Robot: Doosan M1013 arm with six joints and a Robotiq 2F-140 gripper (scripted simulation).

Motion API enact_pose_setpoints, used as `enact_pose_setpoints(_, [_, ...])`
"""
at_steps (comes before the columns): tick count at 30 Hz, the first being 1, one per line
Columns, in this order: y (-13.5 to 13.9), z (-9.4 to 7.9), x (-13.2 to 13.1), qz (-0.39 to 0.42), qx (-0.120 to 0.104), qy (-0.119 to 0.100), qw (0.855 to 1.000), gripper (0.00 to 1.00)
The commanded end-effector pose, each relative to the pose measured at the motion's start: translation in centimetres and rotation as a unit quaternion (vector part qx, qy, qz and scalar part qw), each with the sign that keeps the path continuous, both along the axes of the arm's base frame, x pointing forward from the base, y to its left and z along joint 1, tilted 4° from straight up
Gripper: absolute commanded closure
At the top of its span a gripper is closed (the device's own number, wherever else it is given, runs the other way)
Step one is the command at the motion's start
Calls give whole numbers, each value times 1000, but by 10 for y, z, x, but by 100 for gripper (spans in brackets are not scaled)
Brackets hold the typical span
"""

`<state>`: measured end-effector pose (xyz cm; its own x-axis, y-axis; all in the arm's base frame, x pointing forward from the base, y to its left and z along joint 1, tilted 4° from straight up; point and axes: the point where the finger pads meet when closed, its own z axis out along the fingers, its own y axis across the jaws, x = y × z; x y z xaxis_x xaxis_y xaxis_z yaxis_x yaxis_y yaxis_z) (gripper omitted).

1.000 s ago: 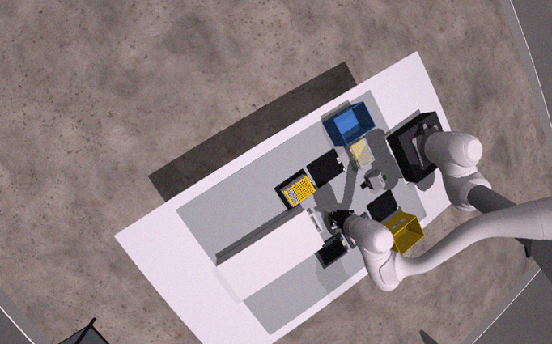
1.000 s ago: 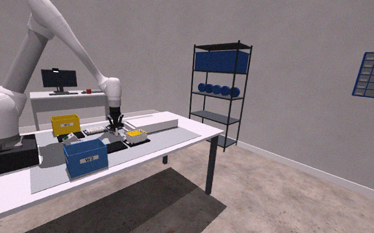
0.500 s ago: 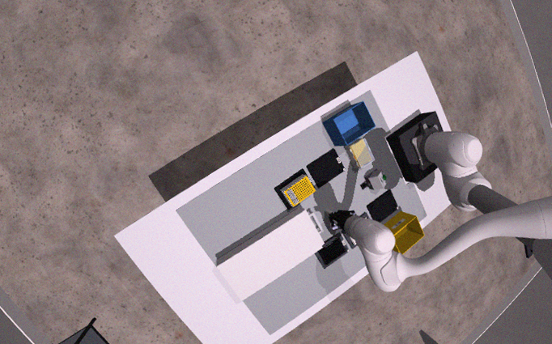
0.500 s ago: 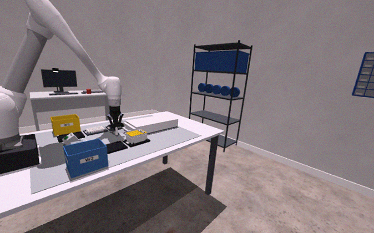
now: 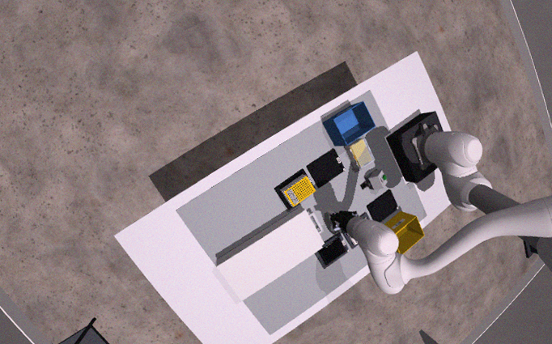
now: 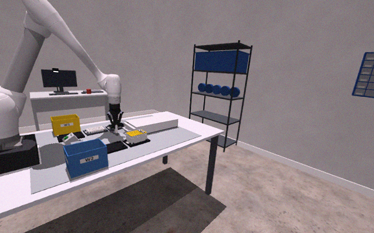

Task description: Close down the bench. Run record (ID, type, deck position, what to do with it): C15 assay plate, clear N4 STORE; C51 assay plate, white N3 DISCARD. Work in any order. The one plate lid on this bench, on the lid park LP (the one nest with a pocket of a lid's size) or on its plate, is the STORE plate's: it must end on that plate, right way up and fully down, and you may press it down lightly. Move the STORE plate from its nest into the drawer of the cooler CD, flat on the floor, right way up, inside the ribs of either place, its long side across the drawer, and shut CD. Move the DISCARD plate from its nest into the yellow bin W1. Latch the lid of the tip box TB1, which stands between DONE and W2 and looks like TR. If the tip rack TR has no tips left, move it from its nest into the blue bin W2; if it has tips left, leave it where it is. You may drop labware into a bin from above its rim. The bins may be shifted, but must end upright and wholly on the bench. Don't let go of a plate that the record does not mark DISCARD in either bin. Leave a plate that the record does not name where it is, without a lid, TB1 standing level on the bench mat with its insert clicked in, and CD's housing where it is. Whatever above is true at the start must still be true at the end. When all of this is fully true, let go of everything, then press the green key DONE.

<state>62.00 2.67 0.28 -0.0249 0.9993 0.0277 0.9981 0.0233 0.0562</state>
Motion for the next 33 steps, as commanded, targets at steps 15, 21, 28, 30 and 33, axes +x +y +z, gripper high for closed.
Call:
enact_pose_setpoints(15, [-1, 21, -1, 0, 0, 0, 1000, 100])
enact_pose_setpoints(21, [-1, 29, -2, 0, 0, 0, 1000, 100])
enact_pose_setpoints(28, [-1, 36, -2, 0, 0, 0, 1000, 100])
enact_pose_setpoints(30, [-1, 38, -2, 0, 0, 0, 1000, 100])
enact_pose_setpoints(33, [-1, 42, -2, 0, 0, 0, 1000, 100])
